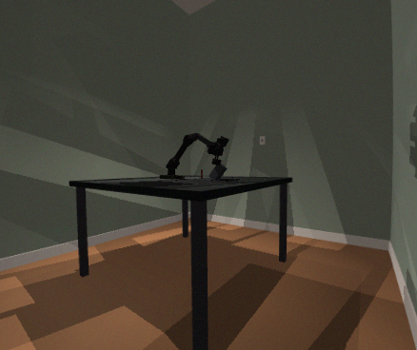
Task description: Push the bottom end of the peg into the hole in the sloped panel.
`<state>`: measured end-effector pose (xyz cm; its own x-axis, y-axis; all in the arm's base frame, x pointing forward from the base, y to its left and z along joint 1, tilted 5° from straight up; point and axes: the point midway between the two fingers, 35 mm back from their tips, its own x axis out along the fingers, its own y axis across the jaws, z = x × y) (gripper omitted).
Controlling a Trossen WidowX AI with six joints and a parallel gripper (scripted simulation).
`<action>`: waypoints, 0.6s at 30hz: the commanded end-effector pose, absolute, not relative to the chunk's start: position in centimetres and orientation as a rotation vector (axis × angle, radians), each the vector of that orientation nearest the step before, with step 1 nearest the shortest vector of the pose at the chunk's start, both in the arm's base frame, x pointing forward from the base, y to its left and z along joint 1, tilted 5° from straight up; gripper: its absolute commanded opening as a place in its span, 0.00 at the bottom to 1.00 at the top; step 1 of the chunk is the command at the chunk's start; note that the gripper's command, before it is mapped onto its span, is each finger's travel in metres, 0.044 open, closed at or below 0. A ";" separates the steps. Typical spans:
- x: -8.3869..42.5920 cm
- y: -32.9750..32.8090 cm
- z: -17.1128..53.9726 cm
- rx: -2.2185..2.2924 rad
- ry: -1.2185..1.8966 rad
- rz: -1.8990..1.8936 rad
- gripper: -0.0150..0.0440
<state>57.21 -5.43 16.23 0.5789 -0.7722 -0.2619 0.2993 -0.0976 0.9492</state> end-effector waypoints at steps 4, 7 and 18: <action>55.3 0.9 14.4 1.196 -0.044 -0.894 1.00; 54.3 2.1 14.1 1.125 0.076 -0.874 1.00; 49.6 5.7 12.8 0.857 0.497 -0.760 1.00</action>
